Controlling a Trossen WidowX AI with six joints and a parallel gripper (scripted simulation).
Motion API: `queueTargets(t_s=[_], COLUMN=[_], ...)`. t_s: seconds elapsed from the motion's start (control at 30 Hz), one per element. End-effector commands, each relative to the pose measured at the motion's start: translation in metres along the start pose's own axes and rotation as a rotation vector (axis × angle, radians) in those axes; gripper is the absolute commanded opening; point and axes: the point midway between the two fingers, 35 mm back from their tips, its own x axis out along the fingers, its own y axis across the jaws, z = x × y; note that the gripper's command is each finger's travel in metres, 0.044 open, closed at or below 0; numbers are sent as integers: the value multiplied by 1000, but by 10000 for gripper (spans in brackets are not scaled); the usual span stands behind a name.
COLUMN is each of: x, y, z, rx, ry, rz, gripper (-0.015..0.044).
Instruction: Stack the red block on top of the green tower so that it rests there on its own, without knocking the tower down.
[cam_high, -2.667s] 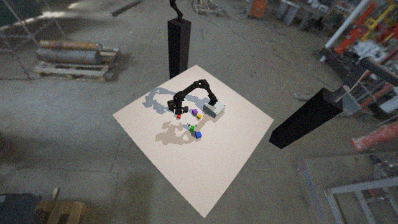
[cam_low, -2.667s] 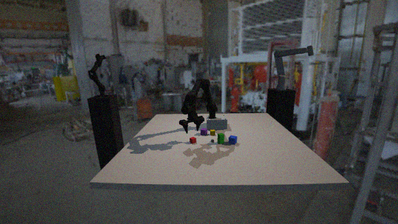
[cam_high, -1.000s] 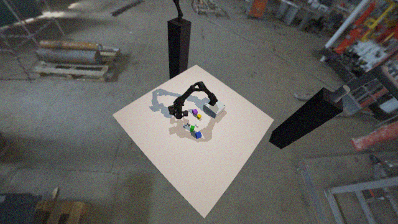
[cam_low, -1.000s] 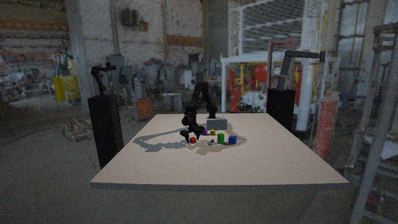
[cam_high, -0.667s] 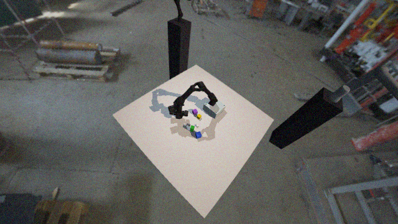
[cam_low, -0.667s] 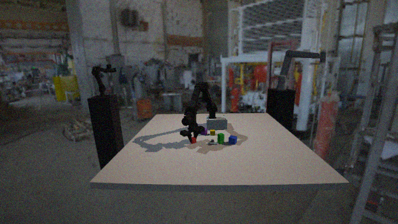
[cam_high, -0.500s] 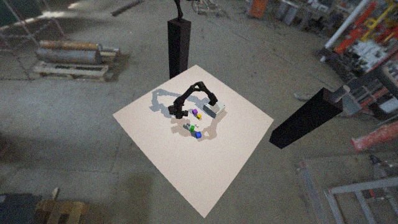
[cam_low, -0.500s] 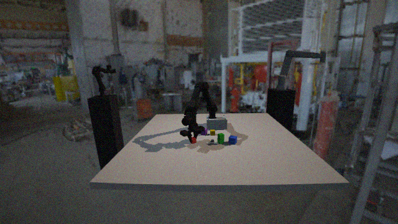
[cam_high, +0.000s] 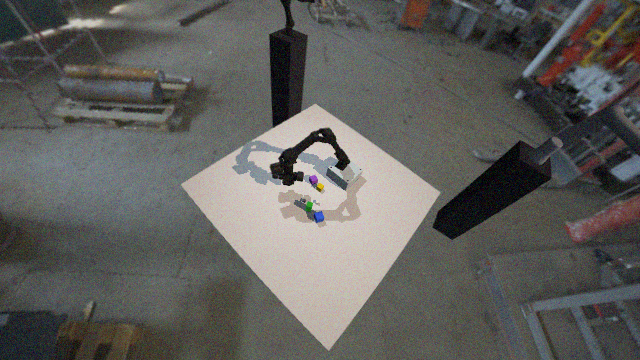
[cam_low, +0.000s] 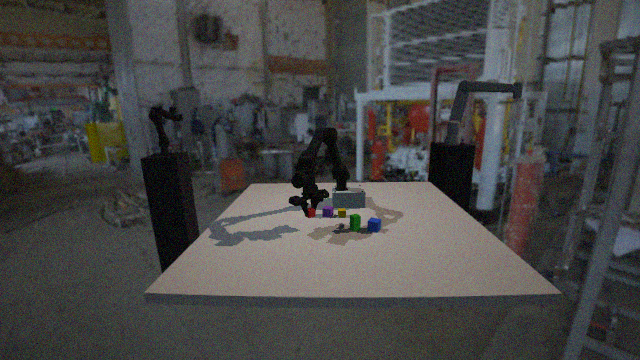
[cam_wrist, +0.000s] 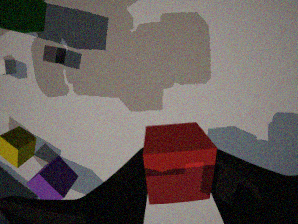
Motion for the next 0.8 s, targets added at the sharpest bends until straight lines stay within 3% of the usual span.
queueTargets(t_s=[0.0,0.23,0.5,0.77], x=[-21,-57,-58,-59], y=[-2,-2,1,32], z=[2,1,5,49], rx=[0,0,0,0], ry=[-8,-8,-8,-13], rz=[-9,-9,-9,-8], gripper=[0,0,0,0])
